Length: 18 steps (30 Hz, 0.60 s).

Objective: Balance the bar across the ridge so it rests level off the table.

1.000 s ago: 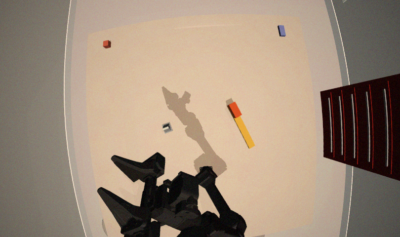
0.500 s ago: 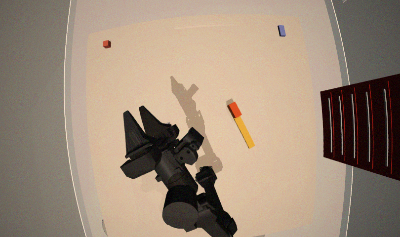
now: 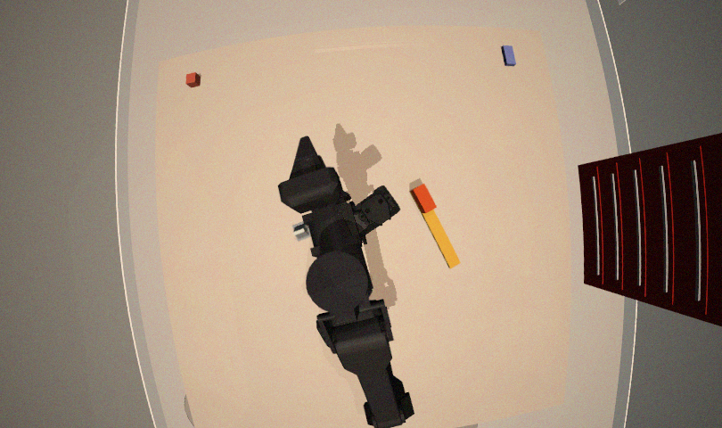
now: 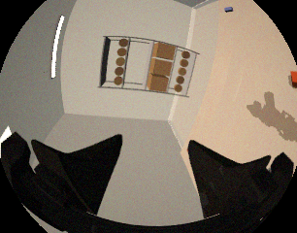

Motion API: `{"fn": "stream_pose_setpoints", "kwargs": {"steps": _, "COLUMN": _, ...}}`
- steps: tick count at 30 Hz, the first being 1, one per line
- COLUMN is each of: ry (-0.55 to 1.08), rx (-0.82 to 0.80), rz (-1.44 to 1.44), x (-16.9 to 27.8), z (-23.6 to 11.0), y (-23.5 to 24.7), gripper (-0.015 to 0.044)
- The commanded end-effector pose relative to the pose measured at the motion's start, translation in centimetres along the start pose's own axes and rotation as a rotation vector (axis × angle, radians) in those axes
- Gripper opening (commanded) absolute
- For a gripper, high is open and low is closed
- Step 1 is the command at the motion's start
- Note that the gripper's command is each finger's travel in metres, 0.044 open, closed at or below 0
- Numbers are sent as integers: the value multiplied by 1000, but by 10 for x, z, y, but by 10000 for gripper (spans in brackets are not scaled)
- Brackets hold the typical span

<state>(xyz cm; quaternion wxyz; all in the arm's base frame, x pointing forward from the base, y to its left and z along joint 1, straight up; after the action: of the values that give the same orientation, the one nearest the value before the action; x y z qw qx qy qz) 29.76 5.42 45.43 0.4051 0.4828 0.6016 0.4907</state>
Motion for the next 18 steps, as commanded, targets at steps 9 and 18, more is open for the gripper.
{"fn": "stream_pose_setpoints", "kwargs": {"steps": 9, "ry": -175, "rx": 252, "rz": 156, "x": -55, "z": 25, "y": -54, "gripper": 315}}
{"fn": "stream_pose_setpoints", "kwargs": {"steps": 18, "ry": -324, "rx": 447, "rz": 317, "x": -100, "z": 30, "y": -100, "gripper": 315}}
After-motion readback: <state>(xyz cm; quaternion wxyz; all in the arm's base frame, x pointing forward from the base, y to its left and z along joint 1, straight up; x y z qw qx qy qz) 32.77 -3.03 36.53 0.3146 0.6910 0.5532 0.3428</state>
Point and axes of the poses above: the point midway between the two fingers, 35 mm back from their tips, its own z axis out along the fingers, its own y axis across the jaws, x = y × z, the point moved 4 cm from there along -z, back along the fingers, and after that the axes turned 2 degrees about z, right-handed, at the moved point
